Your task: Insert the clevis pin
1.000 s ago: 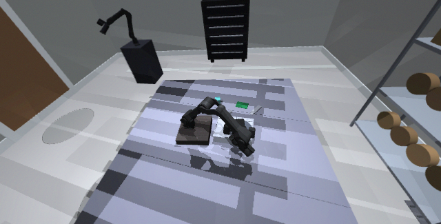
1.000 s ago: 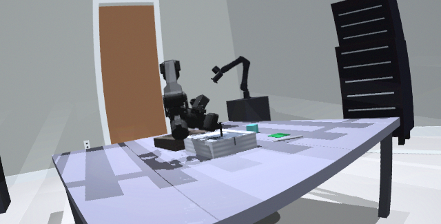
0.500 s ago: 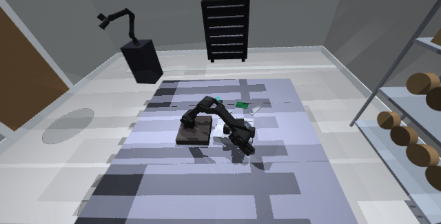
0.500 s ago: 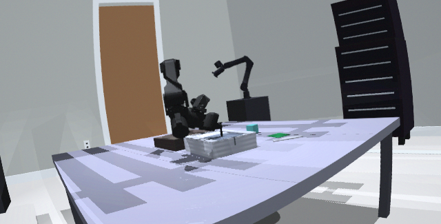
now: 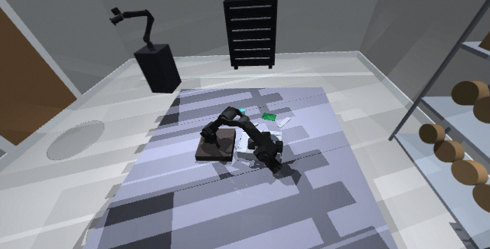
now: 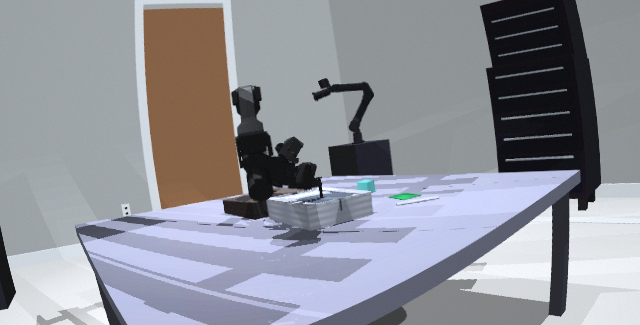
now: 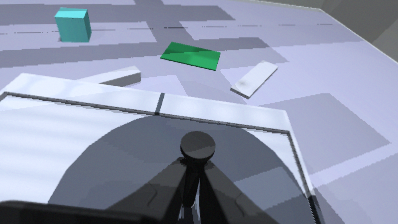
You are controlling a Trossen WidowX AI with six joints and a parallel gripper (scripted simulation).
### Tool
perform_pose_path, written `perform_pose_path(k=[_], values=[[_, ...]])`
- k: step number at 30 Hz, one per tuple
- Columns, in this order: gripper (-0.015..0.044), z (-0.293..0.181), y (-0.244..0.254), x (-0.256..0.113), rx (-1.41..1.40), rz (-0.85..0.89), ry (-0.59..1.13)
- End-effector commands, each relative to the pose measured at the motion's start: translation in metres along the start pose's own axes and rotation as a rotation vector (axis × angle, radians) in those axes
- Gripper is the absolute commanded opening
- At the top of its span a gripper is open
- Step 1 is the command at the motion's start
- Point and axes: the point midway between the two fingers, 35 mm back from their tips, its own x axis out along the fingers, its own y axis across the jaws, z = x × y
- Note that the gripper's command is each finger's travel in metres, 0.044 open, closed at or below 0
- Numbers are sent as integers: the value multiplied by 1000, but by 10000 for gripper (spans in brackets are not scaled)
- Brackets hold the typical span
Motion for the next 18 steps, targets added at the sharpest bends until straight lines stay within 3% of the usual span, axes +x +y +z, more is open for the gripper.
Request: perform_pose_path(k=[1, 18], values=[[0, -1, 1, 0, 4, 1, -12], [0, -2, -2, -1, 24, 11, -29]])
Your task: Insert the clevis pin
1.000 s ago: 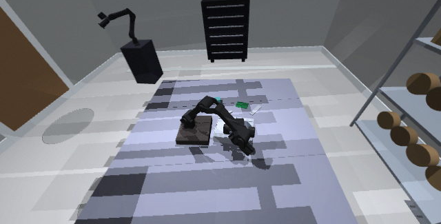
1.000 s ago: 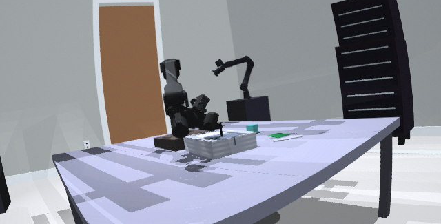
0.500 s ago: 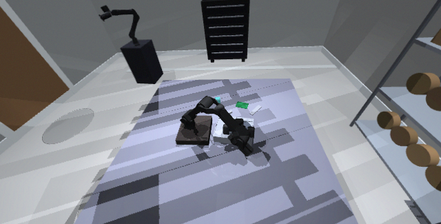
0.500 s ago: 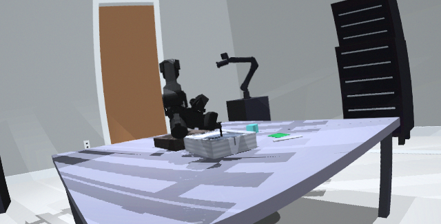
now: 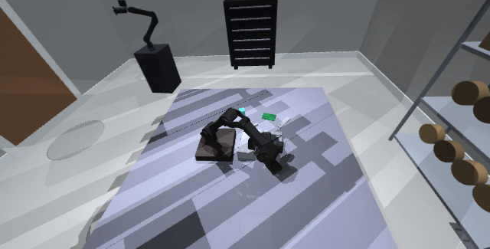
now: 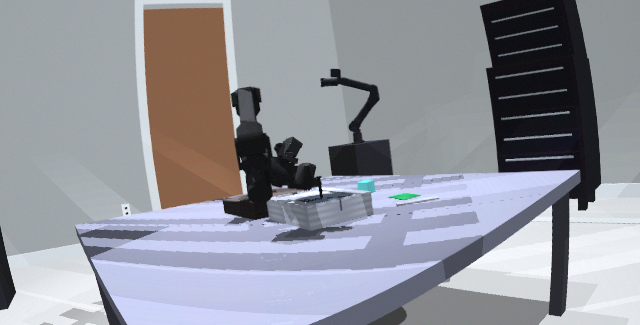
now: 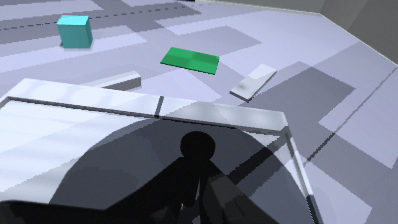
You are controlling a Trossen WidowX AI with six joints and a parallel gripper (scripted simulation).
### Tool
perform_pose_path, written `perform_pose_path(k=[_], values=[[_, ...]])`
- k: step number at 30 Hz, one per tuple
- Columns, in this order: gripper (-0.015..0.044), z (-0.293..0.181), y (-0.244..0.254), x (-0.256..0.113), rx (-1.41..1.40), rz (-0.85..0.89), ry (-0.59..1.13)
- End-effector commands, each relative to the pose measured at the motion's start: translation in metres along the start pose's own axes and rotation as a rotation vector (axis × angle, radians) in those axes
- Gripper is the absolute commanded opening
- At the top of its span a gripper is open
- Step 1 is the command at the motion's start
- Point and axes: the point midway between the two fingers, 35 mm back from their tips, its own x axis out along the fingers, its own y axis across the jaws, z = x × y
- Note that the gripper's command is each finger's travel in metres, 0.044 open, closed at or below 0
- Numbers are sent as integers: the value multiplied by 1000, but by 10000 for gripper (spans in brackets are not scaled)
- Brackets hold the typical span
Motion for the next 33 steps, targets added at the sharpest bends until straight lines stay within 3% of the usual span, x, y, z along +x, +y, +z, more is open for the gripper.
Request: perform_pose_path(k=[1, 33], values=[[0, -3, -1, 2, 11, 5, -6], [0, 1, -3, 6, -1, 0, 29]])
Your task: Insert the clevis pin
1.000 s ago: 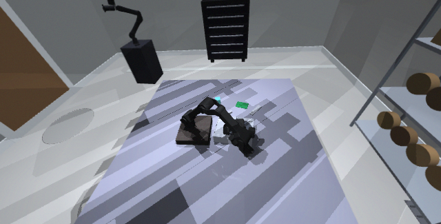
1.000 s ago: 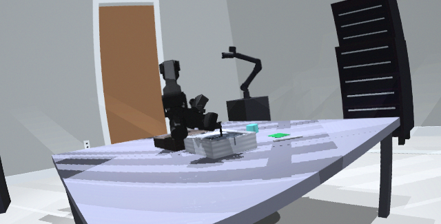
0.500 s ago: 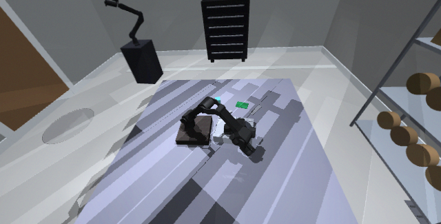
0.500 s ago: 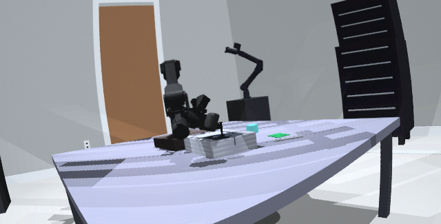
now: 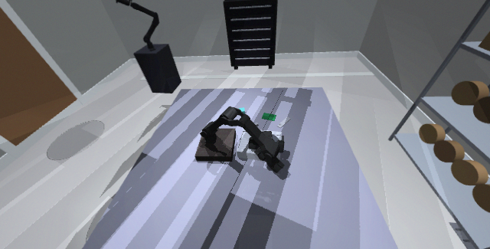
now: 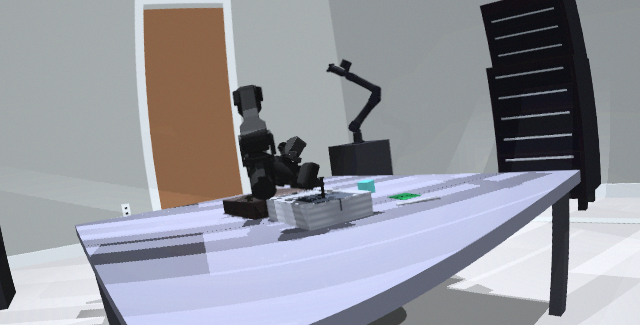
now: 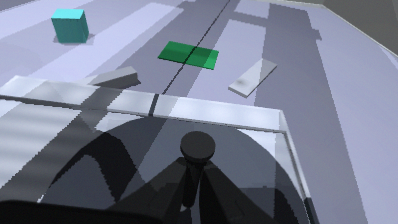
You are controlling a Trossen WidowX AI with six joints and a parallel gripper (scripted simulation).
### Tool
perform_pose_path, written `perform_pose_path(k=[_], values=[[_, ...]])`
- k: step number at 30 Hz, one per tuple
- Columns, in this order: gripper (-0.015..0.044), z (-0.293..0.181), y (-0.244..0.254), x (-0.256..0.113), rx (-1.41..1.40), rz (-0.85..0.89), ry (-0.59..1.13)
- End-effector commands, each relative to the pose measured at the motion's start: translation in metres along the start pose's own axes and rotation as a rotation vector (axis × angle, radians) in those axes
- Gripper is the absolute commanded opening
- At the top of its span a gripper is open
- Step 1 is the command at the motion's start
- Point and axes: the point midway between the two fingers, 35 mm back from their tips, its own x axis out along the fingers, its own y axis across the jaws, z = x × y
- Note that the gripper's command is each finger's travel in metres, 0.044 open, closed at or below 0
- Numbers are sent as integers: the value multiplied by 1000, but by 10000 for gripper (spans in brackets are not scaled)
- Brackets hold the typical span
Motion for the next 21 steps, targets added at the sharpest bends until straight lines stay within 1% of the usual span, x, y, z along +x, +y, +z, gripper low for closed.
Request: perform_pose_path(k=[1, 21], values=[[0, 0, 1, 1, -5, -2, -3], [0, -3, 6, -3, -5, -3, -34]])
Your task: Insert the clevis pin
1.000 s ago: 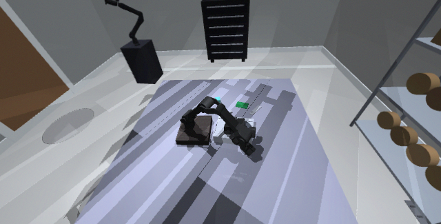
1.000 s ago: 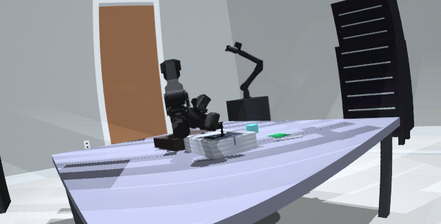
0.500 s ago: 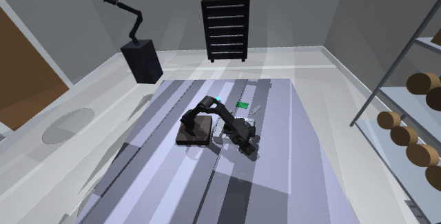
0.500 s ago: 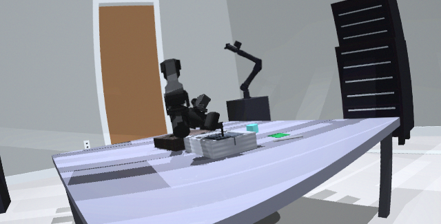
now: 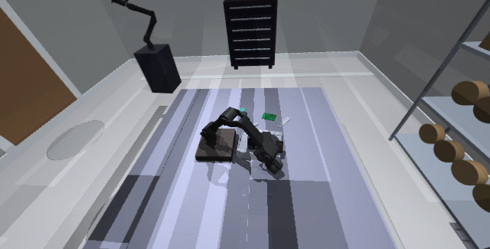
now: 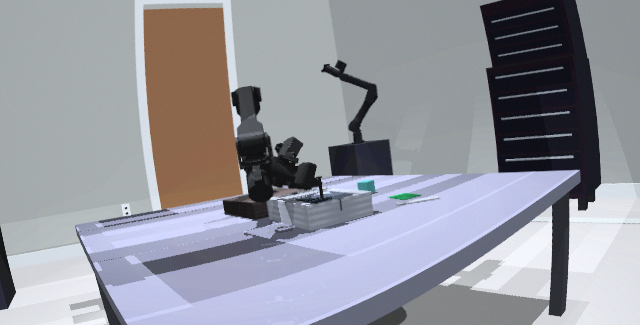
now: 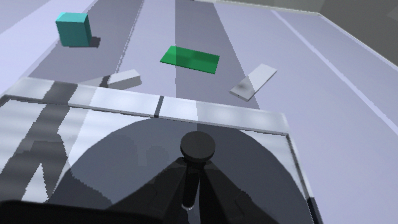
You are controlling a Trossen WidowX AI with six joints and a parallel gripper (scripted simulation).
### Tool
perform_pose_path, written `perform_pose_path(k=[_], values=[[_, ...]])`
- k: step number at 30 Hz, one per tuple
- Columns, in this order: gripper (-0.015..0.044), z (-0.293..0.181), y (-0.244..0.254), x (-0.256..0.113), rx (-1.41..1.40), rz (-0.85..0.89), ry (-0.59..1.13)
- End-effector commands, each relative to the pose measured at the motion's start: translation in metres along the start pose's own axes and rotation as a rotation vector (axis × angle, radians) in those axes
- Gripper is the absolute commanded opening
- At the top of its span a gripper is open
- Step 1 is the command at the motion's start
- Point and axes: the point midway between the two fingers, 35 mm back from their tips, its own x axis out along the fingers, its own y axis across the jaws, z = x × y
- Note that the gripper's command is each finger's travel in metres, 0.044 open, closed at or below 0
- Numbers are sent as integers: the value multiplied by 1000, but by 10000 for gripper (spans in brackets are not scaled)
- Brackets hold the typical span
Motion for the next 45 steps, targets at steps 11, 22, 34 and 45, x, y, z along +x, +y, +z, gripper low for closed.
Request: perform_pose_path(k=[11, 22, 34, 45], values=[[0, -3, 1, -1, 26, 11, -11], [0, -2, -1, 0, 34, 15, 7], [0, -1, -3, 2, 22, 10, 24], [0, -1, -1, 3, 1, 0, 16]])
